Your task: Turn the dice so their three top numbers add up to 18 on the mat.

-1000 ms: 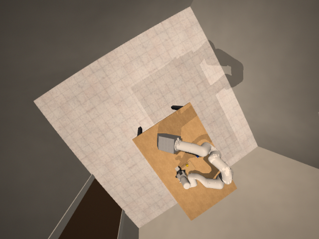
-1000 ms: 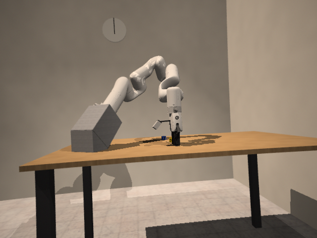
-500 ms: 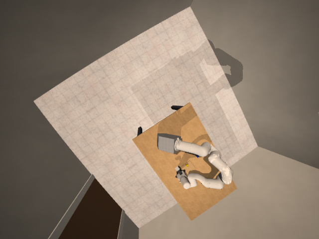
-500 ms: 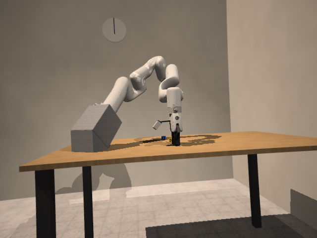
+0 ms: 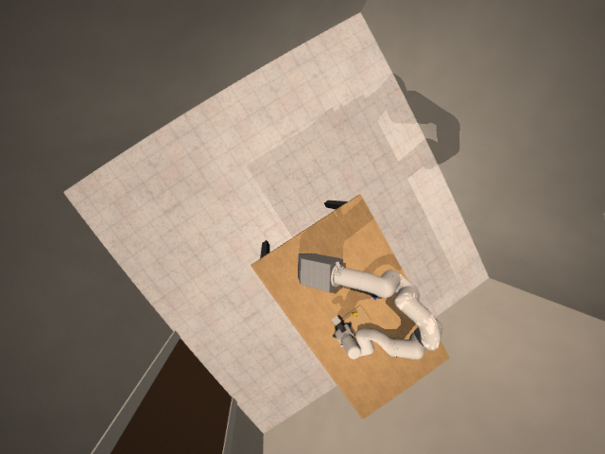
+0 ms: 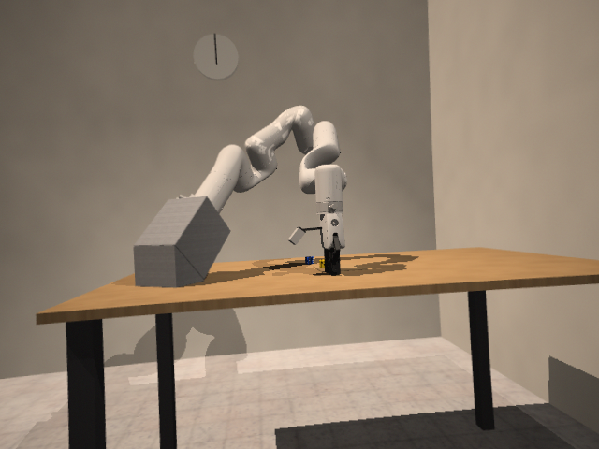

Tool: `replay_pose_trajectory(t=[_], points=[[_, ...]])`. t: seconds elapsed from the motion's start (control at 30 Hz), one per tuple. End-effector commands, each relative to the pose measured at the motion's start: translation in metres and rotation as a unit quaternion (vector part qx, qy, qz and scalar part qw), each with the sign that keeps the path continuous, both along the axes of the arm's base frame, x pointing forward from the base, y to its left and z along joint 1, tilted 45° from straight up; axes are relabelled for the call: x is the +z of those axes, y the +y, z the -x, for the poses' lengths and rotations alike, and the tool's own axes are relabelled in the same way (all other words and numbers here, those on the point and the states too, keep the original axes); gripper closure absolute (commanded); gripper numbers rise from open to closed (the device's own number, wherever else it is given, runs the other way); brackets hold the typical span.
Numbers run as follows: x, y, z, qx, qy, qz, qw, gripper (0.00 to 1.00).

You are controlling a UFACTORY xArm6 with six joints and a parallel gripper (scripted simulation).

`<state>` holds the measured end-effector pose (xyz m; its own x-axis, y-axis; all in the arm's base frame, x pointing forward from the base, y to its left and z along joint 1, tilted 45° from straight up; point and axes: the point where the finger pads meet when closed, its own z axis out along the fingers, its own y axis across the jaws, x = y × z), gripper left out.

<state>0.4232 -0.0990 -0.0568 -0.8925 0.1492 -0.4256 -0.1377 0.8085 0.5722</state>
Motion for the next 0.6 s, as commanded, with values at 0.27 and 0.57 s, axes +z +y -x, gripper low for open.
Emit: replay_pose_trajectory(t=[0.27,0.57], points=[[0.0006,-0.0011,-0.0005,-0.001,-0.001,0.001,1.000,0.79],[0.0006,-0.0011,-0.0005,-0.001,-0.001,0.001,1.000,0.79]])
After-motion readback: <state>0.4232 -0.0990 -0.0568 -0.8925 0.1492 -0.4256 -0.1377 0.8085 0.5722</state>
